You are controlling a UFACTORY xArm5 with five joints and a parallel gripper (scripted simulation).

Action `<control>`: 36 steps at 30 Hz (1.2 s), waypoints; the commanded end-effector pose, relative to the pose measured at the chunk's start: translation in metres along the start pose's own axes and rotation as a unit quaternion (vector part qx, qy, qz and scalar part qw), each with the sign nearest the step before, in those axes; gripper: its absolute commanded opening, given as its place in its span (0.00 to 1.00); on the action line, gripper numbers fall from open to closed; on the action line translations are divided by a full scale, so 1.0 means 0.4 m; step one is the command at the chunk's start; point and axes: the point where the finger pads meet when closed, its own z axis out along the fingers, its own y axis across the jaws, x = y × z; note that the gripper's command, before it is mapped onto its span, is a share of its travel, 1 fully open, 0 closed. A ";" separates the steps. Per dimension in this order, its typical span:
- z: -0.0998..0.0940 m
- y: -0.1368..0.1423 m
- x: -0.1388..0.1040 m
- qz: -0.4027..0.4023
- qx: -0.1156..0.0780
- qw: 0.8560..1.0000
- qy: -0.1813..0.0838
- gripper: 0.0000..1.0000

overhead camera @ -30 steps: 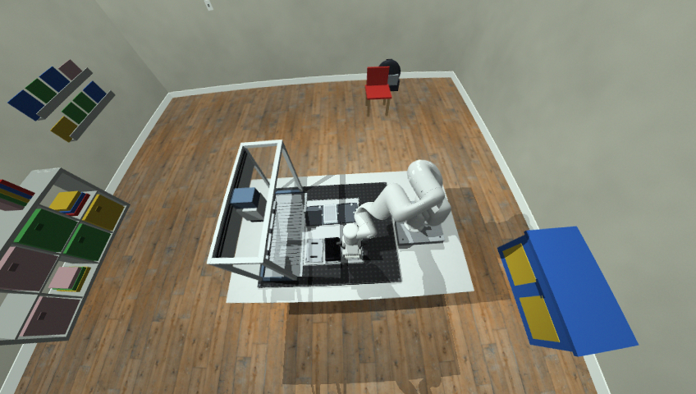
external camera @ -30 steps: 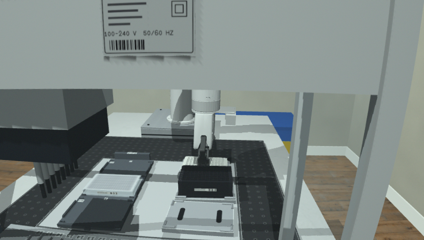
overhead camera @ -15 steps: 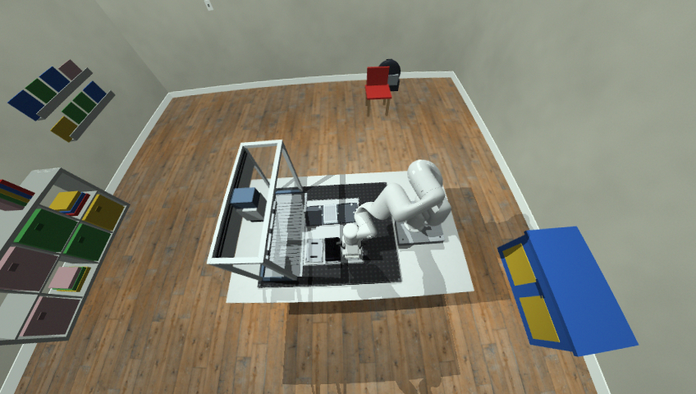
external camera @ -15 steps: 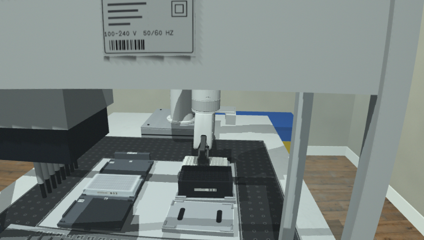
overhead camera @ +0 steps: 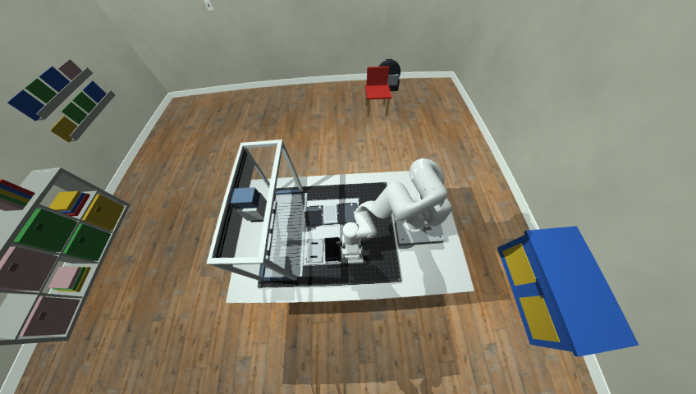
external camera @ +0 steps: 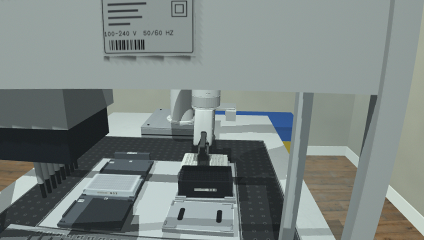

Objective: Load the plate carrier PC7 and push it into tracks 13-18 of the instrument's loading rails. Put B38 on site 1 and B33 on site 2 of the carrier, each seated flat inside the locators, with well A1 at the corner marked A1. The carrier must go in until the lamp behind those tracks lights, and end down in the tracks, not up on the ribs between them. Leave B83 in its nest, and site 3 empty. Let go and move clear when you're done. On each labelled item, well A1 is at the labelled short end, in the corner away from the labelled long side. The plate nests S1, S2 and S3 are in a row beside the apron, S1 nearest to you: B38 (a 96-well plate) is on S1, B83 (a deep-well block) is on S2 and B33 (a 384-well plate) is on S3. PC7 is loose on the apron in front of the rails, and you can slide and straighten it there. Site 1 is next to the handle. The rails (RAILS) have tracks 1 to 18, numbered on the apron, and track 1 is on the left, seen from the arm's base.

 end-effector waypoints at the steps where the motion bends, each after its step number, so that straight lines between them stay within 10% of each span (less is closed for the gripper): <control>1: -0.005 0.003 0.001 0.000 0.001 1.000 0.006 0.00; 36: -0.077 0.003 0.000 0.000 0.001 1.000 0.006 0.00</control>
